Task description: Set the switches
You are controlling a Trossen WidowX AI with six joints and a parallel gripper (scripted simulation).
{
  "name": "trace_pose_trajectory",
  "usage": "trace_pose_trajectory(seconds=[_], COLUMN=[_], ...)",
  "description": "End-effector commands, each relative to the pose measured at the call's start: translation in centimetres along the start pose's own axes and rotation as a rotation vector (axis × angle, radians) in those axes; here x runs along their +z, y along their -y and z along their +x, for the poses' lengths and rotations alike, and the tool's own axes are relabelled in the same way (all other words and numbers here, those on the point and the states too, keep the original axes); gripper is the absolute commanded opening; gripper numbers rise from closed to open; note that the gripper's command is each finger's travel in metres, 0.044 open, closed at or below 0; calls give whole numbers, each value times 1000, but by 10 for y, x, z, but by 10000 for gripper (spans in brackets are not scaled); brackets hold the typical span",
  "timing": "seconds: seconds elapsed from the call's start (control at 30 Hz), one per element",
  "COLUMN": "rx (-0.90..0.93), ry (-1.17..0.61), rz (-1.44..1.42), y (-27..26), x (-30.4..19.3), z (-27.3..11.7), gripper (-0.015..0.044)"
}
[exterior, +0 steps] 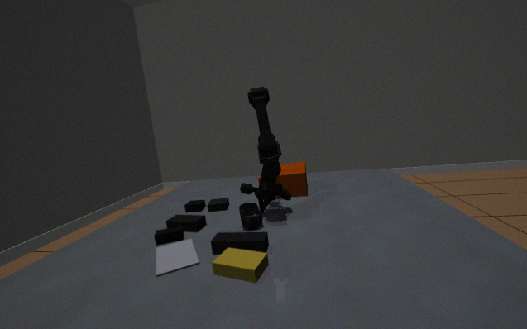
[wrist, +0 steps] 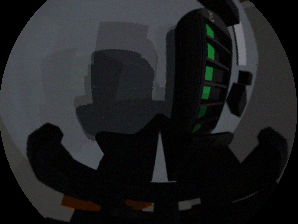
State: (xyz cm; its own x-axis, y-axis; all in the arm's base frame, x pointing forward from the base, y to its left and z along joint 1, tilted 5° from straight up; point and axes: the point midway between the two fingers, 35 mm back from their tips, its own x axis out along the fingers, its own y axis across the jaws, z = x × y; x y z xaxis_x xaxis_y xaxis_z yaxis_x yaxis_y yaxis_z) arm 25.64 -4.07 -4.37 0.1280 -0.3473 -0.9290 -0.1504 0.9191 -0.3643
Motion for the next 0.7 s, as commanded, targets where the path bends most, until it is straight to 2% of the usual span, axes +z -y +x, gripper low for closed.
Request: trace_pose_trajectory(seconds=[0.0, 0.67], rx=[3, 3], ry=[-2, -2], rz=[-4, -4], y=[1, 10], x=[-1, -1], z=[2, 4], gripper=[0, 0])
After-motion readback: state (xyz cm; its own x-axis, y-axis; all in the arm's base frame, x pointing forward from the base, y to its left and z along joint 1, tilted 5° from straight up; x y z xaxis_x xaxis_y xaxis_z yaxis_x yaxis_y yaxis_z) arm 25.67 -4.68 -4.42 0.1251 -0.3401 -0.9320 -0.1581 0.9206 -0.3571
